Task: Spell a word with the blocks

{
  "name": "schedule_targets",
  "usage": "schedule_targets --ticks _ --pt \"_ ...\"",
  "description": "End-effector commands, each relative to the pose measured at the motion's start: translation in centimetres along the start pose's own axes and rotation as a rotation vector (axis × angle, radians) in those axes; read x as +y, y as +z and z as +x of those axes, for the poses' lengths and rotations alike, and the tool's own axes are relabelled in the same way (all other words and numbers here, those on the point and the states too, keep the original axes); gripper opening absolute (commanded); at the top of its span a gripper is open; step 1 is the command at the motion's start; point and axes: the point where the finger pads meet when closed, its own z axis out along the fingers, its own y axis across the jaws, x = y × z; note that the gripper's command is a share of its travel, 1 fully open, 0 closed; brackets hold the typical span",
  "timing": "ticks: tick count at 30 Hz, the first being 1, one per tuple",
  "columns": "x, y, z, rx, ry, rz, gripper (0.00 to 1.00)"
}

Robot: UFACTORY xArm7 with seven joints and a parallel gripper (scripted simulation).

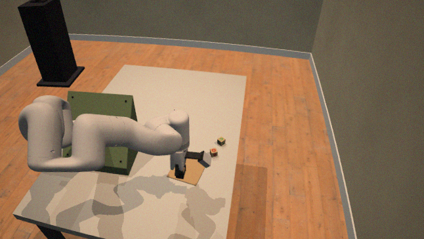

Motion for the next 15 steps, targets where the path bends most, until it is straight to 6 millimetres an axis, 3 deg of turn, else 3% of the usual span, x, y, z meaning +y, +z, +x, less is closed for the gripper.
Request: schedule_targets --ticks 1,15 --pt "2.0 -0.48 -0.21 0.012 0.0 0.008 0.27" --pt "2.0 -0.29 -0.21 0.013 0.0 0.008 0.27"
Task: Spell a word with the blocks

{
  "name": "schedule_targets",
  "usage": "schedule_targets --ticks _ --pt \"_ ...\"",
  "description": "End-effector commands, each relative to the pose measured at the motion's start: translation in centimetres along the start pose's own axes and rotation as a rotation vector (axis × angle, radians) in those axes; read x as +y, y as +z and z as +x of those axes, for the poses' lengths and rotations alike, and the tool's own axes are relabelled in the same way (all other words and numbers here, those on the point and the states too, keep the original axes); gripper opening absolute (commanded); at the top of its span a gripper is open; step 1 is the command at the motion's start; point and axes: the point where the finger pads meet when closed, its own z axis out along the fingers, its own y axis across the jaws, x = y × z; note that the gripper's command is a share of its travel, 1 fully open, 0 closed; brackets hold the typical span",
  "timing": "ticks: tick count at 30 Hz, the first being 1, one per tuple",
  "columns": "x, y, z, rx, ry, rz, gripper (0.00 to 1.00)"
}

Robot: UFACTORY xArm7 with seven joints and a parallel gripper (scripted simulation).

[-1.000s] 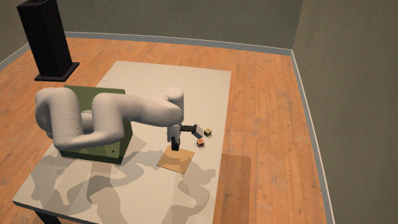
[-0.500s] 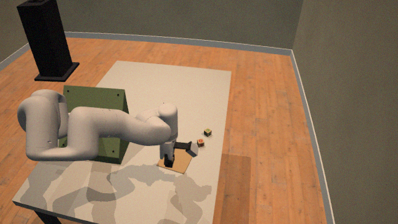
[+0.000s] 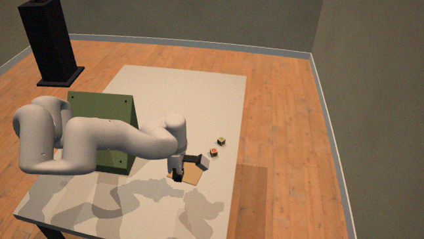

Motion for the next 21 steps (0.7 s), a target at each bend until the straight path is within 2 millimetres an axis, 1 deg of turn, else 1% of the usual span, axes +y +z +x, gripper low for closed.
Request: schedule_targets --ticks 1,4,6,8,21 --pt "0.0 0.1 0.1 0.005 0.0 0.001 0.27" --pt "0.0 0.7 0.1 0.005 0.0 0.001 0.27" --pt "0.0 0.7 0.1 0.005 0.0 0.001 0.27" --pt "0.0 1.4 0.2 0.005 0.0 0.001 0.27" --pt "0.1 7.4 0.3 0.005 0.0 0.001 0.27"
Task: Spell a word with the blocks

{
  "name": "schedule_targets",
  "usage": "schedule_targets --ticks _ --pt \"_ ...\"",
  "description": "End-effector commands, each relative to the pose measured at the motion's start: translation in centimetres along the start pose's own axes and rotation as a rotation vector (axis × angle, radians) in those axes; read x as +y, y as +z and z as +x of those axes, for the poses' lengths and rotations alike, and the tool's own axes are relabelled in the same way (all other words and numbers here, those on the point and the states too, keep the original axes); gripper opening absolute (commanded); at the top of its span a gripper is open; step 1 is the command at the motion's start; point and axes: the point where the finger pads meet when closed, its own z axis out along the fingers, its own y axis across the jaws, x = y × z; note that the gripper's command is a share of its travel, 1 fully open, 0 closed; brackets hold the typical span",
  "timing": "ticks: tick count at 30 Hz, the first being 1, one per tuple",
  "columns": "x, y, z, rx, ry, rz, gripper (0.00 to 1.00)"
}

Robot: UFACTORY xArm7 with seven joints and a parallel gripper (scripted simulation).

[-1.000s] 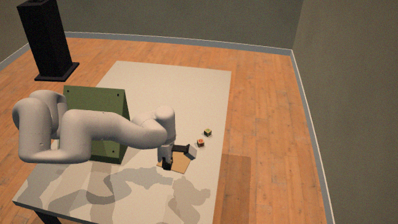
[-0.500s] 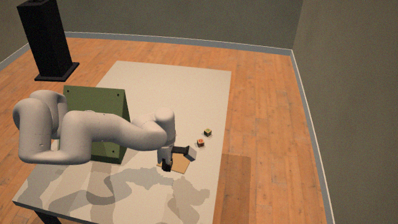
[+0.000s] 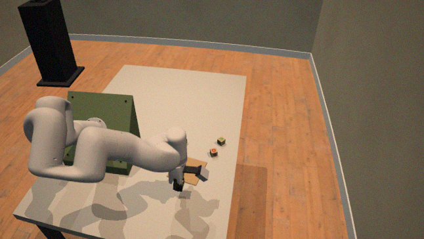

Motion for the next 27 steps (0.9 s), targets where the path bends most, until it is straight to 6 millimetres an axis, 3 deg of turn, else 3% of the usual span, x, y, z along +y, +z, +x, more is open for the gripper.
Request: schedule_targets --ticks 1,10,27 --pt "-0.1 1.4 0.4 0.007 0.0 0.001 0.27" --pt "-0.1 3.3 0.4 0.007 0.0 0.001 0.27" --pt "-0.1 3.4 0.4 0.007 0.0 0.001 0.27"
